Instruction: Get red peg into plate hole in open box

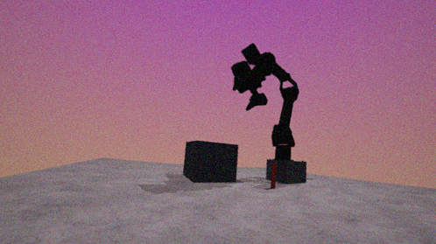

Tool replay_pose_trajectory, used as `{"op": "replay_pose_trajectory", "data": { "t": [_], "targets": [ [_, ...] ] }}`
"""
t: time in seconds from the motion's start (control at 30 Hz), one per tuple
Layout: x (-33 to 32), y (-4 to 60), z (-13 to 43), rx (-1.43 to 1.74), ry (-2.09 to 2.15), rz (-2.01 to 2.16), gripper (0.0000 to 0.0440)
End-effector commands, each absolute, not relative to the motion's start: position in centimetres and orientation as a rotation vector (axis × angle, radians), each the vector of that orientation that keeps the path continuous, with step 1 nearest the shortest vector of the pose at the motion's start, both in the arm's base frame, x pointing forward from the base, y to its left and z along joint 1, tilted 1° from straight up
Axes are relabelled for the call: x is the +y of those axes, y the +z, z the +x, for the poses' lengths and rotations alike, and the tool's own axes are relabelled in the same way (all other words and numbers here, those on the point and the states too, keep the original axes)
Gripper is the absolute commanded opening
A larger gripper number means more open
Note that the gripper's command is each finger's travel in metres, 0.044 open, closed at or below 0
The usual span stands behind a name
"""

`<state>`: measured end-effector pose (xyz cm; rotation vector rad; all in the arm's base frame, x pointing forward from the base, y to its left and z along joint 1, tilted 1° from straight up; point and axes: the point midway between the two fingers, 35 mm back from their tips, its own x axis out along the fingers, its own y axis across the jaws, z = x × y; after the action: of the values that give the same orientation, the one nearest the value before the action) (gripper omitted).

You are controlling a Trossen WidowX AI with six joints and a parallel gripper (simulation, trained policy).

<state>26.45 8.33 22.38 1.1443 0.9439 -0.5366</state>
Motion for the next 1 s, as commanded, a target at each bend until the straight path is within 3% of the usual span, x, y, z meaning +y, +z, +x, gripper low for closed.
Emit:
{"op": "replay_pose_trajectory", "data": {
  "t": [0.0,0.97],
  "targets": [
    [9.6,20.3,24.6,1.047,-0.604,1.181,0.0438],
    [12.6,10.7,16.3,1.366,-1.066,1.072,0.0440]
  ]
}}
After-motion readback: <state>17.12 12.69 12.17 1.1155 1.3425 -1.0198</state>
